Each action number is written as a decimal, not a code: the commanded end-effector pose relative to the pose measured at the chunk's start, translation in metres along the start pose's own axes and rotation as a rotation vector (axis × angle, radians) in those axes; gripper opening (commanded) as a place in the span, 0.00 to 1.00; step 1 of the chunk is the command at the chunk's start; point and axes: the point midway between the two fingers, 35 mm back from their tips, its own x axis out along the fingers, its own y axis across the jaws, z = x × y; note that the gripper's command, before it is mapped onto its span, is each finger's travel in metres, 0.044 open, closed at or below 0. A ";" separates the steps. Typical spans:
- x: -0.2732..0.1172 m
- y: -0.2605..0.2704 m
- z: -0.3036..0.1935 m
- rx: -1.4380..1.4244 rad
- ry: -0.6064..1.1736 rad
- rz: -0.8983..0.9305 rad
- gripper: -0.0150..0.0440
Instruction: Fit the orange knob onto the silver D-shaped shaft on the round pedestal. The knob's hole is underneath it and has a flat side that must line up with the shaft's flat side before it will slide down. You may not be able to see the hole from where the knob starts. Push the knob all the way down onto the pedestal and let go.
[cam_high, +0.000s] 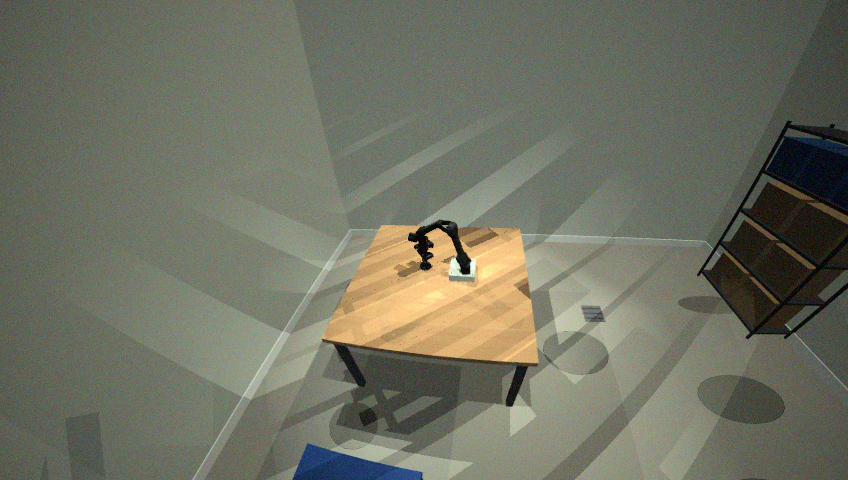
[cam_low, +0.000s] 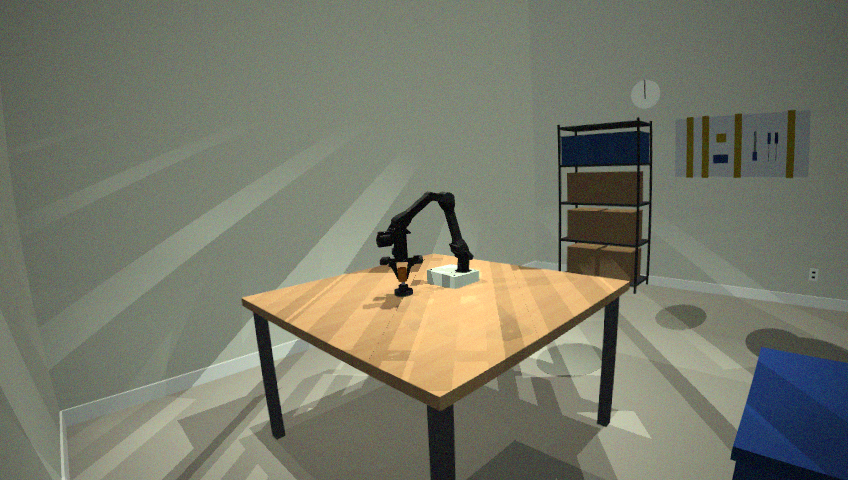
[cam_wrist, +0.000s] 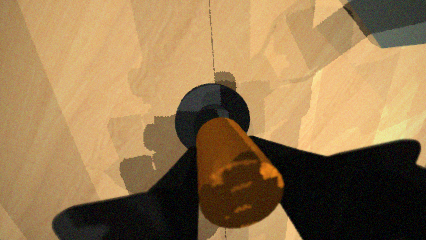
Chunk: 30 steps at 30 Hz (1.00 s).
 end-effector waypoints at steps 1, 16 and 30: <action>0.001 0.002 0.000 0.006 0.000 0.008 0.25; -0.004 0.000 0.001 0.006 0.000 0.008 0.25; -0.003 -0.005 0.004 0.215 0.000 0.007 0.25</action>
